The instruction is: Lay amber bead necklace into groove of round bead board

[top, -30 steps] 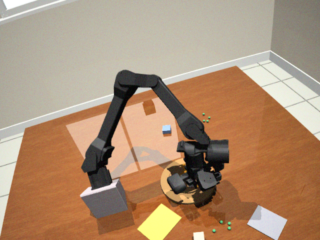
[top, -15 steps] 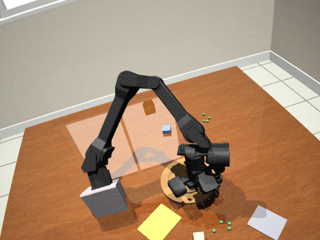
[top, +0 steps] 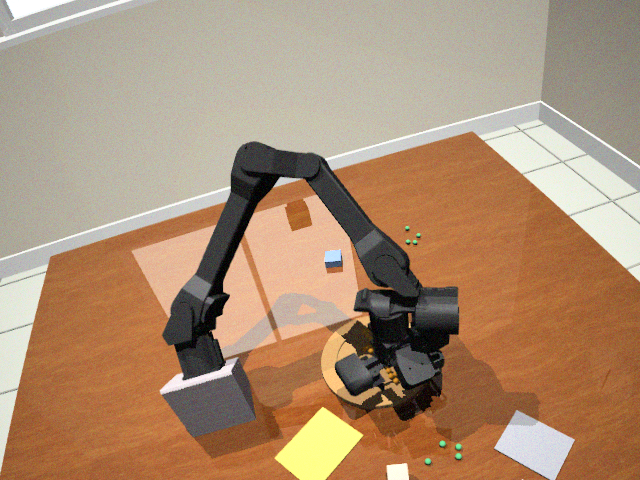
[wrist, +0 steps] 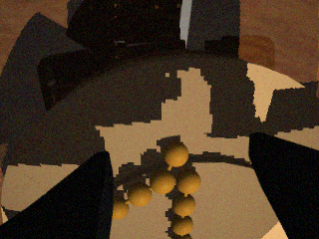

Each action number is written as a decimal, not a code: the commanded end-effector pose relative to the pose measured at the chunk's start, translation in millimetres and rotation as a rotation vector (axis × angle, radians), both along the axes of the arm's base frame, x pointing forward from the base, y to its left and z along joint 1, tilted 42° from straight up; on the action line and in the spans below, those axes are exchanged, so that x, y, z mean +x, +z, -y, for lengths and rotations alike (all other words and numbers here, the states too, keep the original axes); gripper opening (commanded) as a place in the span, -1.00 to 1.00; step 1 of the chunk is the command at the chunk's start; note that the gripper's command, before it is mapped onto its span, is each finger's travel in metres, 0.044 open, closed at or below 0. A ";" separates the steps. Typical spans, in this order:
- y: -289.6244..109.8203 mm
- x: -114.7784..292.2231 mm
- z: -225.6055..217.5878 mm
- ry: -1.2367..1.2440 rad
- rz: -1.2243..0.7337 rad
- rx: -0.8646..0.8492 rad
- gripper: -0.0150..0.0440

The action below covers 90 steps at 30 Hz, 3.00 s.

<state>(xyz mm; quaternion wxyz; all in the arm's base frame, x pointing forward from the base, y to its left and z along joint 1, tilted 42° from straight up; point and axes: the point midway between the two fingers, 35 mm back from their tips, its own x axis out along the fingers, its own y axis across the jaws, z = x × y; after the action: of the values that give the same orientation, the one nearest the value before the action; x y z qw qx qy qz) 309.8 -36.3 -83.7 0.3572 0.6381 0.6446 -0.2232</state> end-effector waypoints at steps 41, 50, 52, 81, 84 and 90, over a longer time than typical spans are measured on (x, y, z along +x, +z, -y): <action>45.5 28.0 1.2 1.229 1.087 -0.109 -0.08; 52.2 31.8 0.5 1.411 1.251 -0.125 -0.08; 52.2 31.8 0.5 1.411 1.251 -0.125 -0.08; 36.7 34.5 -12.3 1.412 1.250 -0.132 -0.08; 33.3 34.5 -15.7 1.412 1.251 -0.130 -0.08; 26.4 34.4 -22.5 1.411 1.251 -0.126 -0.08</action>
<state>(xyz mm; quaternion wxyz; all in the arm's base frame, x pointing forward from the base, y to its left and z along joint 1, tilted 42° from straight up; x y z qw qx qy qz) 345.6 -19.2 -52.7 0.7266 0.0799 0.5591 0.3911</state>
